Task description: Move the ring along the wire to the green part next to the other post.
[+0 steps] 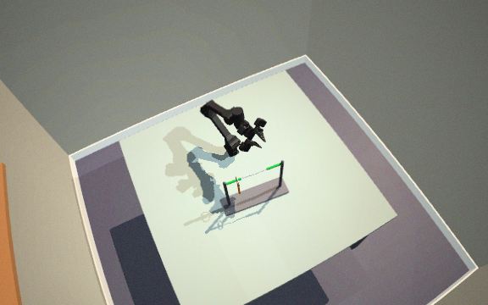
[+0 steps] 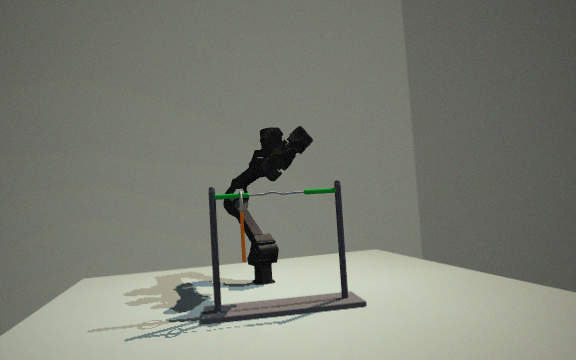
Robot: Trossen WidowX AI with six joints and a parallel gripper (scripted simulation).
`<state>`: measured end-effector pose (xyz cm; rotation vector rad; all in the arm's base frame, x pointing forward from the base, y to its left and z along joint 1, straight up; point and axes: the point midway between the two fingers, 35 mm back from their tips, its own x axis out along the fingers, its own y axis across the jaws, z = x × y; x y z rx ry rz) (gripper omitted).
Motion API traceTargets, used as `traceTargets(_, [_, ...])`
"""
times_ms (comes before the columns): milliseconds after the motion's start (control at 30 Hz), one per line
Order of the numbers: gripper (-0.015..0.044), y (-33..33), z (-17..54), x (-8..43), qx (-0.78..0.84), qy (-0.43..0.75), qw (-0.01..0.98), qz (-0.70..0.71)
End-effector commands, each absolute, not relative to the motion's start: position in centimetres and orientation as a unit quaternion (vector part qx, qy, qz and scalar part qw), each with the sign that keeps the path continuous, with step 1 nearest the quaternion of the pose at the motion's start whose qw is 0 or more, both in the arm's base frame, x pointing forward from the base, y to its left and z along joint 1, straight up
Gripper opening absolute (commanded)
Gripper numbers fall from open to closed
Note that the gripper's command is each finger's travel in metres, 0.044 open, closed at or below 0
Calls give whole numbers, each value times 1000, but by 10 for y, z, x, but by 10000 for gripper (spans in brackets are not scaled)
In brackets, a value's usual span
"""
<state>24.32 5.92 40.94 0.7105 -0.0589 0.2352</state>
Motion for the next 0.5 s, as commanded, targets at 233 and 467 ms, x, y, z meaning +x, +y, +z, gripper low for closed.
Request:
traceTargets(233, [160, 16, 331, 271, 229, 4, 972, 60])
traceTargets(467, [160, -18, 281, 272, 166, 31, 985, 28])
